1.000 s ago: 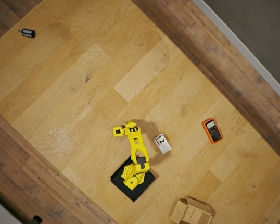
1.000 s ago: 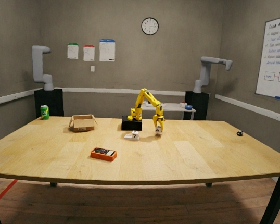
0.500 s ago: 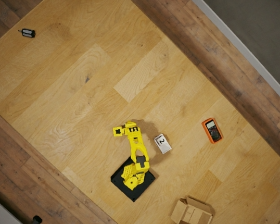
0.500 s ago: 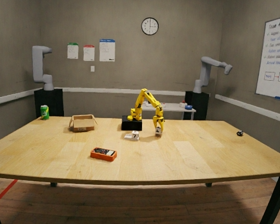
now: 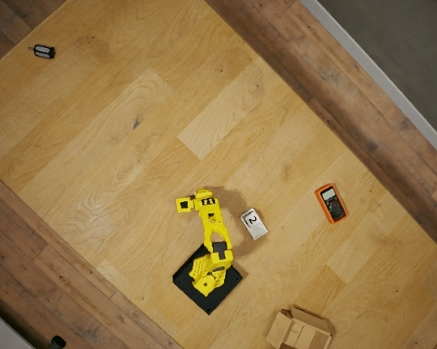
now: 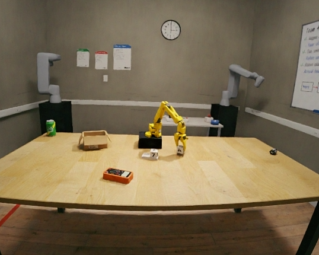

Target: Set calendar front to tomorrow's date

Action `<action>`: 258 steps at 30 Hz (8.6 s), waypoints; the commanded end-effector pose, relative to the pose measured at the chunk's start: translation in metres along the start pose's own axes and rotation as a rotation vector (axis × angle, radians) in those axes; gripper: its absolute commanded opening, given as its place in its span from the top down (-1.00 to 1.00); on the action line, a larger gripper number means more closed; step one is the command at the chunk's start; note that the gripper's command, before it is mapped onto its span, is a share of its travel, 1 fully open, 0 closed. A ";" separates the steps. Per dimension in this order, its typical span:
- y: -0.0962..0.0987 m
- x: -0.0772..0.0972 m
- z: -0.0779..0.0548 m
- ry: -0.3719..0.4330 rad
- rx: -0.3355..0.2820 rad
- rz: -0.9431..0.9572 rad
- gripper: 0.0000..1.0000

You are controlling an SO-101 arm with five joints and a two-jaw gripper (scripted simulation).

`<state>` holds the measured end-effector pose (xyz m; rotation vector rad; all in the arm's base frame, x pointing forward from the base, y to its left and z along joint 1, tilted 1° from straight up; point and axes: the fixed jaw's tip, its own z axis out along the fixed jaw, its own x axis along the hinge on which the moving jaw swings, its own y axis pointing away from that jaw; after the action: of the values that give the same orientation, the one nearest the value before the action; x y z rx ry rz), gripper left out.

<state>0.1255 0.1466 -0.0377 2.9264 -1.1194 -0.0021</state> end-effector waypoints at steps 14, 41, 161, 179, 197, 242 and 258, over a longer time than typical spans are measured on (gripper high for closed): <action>0.005 -0.002 0.010 -0.001 -0.018 -0.004 1.00; 0.005 -0.002 0.016 -0.001 -0.018 -0.004 1.00; -0.001 -0.002 -0.049 -0.002 0.025 -0.004 0.29; -0.030 -0.003 -0.124 -0.015 0.438 -0.003 0.30; -0.032 -0.003 -0.133 -0.023 0.481 0.019 0.30; -0.050 -0.027 -0.125 -0.323 0.392 1.153 0.30; -0.056 -0.033 -0.123 -0.404 0.338 1.478 0.30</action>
<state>0.1392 0.2067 0.0848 1.5931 -3.1527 -0.3841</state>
